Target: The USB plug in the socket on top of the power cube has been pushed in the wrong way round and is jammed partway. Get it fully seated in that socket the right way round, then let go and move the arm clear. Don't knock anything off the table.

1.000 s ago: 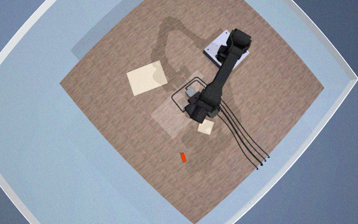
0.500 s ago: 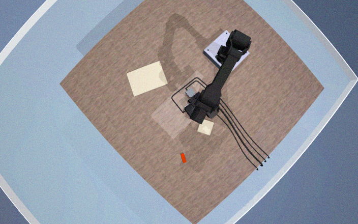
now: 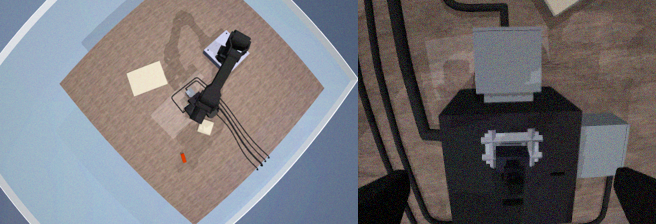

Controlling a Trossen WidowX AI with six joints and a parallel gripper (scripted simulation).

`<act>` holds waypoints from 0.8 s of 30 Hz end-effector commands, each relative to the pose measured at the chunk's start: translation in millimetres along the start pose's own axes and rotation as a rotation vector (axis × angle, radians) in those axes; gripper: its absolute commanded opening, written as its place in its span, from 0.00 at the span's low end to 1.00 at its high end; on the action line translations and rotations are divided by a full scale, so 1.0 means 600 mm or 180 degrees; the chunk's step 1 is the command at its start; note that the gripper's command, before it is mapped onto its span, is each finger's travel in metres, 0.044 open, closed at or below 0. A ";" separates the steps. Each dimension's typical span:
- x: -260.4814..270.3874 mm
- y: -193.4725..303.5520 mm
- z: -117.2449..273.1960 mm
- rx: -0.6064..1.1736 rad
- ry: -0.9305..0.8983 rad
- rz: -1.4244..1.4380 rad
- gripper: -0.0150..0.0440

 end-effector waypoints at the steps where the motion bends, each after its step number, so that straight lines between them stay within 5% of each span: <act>1: 0.000 0.000 0.000 0.0000 0.0001 0.0000 0.91; 15: 0.000 0.000 0.000 0.0000 0.0001 0.0000 0.29; 24: 0.000 0.000 0.000 0.0000 0.0001 0.0000 0.25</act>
Point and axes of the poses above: the point midway between the two fingers, 35 mm back from their tips, its own z axis back along the fingers, its own x axis across the jaws, y = z × x, the point moved 2 cm from there along z, back along the fingers, and after that the axes turned 9 degrees about z, right-handed, at the moved point
